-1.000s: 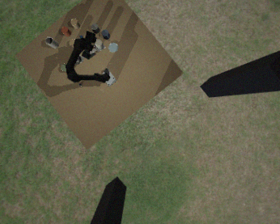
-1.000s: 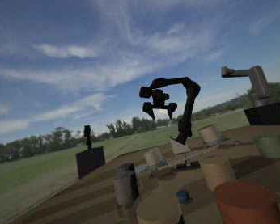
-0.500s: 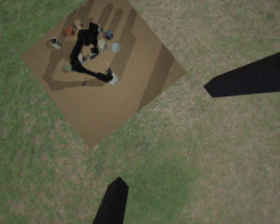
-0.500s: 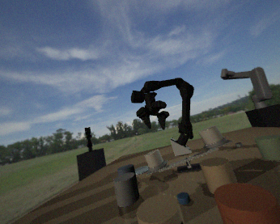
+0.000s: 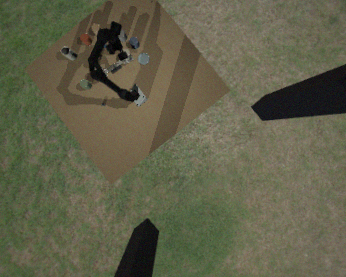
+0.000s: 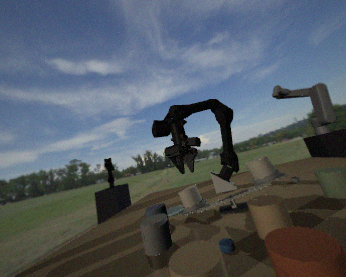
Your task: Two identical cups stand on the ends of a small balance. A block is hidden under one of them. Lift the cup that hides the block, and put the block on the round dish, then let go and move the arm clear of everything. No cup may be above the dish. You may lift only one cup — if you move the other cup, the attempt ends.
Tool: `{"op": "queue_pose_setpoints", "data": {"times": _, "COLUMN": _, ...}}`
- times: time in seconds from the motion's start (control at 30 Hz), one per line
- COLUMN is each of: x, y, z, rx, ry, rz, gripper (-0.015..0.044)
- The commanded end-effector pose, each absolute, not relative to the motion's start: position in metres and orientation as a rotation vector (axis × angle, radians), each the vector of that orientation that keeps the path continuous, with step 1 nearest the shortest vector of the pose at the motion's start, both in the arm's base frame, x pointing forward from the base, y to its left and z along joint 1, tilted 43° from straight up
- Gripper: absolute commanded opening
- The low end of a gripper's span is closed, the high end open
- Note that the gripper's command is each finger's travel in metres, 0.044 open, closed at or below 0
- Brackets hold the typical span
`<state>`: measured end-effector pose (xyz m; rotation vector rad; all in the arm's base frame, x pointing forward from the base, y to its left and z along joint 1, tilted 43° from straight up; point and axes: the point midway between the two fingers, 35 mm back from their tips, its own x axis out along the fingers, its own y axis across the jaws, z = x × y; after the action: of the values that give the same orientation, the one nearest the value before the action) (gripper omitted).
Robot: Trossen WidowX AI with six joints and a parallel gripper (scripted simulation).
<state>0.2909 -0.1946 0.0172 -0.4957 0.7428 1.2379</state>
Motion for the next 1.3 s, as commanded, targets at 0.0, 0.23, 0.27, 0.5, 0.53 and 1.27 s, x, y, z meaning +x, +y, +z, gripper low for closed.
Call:
{"op": "queue_pose_setpoints", "data": {"times": 0.0, "x": 0.299, "y": -0.192, "z": 0.003, "rx": -0.582, "ry": 0.701, "rz": 1.332, "gripper": 0.0440}}
{"op": "queue_pose_setpoints", "data": {"times": 0.23, "x": 0.304, "y": -0.191, "z": -0.006, "rx": -0.635, "ry": 0.670, "rz": 1.390, "gripper": 0.0440}}
{"op": "queue_pose_setpoints", "data": {"times": 0.27, "x": 0.304, "y": -0.191, "z": -0.006, "rx": -0.635, "ry": 0.670, "rz": 1.390, "gripper": 0.0440}}
{"op": "queue_pose_setpoints", "data": {"times": 0.5, "x": 0.305, "y": -0.181, "z": -0.018, "rx": -0.635, "ry": 0.669, "rz": 1.390, "gripper": 0.0440}}
{"op": "queue_pose_setpoints", "data": {"times": 0.53, "x": 0.305, "y": -0.181, "z": -0.018, "rx": -0.635, "ry": 0.669, "rz": 1.390, "gripper": 0.0440}}
{"op": "queue_pose_setpoints", "data": {"times": 1.27, "x": 0.308, "y": -0.159, "z": -0.043, "rx": -0.635, "ry": 0.668, "rz": 1.390, "gripper": 0.0440}}
